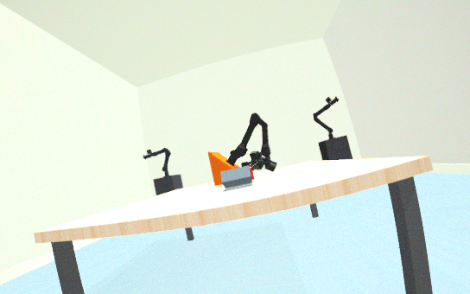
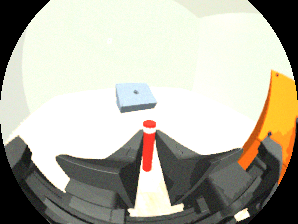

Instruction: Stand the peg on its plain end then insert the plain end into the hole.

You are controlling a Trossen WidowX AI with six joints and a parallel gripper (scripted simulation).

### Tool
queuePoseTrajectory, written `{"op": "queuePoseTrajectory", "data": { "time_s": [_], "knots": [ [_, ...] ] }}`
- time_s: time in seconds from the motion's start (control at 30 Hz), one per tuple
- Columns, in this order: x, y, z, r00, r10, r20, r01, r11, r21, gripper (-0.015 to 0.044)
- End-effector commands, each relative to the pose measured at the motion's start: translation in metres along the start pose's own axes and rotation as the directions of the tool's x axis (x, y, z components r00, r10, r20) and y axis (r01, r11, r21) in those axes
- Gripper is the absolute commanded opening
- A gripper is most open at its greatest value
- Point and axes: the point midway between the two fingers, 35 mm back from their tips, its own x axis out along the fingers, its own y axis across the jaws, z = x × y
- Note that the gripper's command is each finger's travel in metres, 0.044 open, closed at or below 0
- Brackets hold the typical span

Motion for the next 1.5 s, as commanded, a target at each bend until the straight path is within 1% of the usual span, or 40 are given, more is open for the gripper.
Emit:
{"op": "queuePoseTrajectory", "data": {
  "time_s": [0.0,0.03,0.13,1.43,1.47],
  "knots": [
    [-0.001,-0.0003,-0.002,1.0,-0.001,-0.001,0.001,1.0,0.0,0.0051],
    [-0.0001,0.0,-0.0001,1.0,0.001,0.002,-0.001,1.0,0.0,0.0056],
    [-0.0002,0.0,-0.0001,1.0,0.002,0.003,-0.002,1.0,0.0,0.013],
    [-0.0002,0.0,-0.0001,1.0,0.002,0.003,-0.002,1.0,0.0,0.013],
    [-0.0002,0.0,-0.0001,1.0,0.002,0.003,-0.002,1.0,0.0,0.0156]
  ]
}}
